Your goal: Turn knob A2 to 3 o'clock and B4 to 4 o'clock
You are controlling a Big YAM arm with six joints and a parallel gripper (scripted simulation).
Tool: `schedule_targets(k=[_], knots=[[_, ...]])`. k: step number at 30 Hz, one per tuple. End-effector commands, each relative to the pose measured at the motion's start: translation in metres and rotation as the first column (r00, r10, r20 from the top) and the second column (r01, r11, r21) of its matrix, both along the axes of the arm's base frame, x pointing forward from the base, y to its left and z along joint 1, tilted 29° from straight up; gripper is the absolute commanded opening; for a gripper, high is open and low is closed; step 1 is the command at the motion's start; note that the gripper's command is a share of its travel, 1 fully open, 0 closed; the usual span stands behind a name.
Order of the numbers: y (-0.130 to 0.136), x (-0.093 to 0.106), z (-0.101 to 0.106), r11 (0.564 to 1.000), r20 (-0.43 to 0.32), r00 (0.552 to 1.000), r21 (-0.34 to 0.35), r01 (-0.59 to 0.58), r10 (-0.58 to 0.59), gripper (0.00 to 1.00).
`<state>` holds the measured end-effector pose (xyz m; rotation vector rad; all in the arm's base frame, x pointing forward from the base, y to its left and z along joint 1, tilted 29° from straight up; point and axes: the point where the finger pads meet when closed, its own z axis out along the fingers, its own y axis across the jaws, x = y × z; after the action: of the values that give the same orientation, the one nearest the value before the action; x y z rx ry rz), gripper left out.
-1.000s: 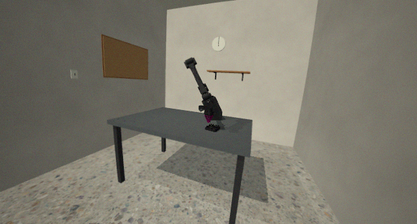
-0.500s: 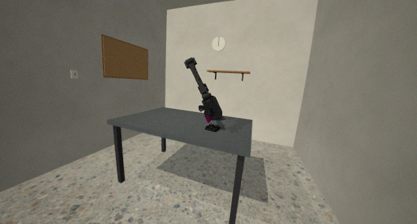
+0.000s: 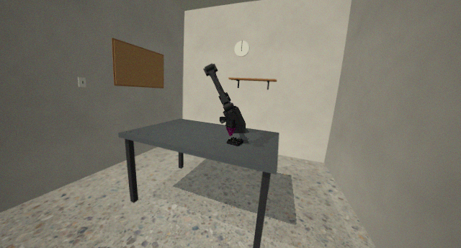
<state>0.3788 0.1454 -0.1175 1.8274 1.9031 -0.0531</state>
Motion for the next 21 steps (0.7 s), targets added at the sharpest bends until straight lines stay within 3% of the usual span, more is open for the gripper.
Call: schedule_targets(k=[1,14,21], knots=[[0.0027,-0.0049,0.0025,1.0,-0.002,1.0,0.002,0.001,-0.001,0.18],[0.0032,-0.0051,0.0035,1.0,-0.002,1.0,0.002,-0.001,0.001,0.18],[0.0092,-0.0046,0.0107,0.986,-0.054,0.986,-0.044,-0.159,0.157,0.18]])
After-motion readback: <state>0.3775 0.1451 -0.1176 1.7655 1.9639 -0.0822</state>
